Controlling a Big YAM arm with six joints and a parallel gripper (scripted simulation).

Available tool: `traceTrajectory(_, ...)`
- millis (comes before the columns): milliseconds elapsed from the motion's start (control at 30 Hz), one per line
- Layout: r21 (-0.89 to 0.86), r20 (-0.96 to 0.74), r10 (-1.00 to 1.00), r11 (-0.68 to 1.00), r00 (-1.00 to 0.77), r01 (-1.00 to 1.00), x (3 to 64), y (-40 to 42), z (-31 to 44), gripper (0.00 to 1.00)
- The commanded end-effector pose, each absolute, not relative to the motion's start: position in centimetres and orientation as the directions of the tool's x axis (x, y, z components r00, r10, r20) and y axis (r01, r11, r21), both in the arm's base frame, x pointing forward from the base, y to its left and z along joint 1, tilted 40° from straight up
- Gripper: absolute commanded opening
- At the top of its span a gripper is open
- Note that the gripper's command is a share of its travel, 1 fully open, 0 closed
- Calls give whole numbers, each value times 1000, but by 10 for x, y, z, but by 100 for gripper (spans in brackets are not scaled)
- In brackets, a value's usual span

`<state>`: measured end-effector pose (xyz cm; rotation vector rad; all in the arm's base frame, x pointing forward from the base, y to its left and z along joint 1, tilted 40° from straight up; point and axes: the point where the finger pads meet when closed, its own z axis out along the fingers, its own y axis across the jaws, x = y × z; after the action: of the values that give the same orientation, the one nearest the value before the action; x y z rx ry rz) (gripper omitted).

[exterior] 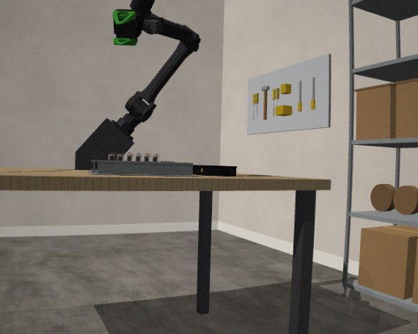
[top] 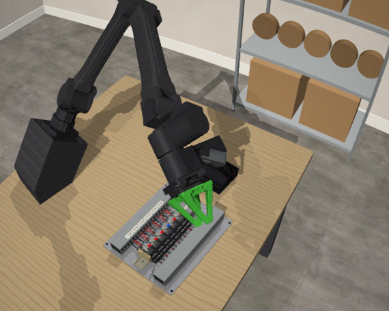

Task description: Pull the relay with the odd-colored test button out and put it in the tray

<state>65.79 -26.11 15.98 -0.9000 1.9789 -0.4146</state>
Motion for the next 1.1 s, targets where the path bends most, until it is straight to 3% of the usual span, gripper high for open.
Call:
traceTrajectory(0,-598,-549,-781,617,-299,-512,644,-242,162,59)
traceTrajectory(367,-411,-537,-830,415,-153,-812,598,-113,99,59)
traceTrajectory(1067,-187,-600,-800,138,2,-973,515,-2,63,59)
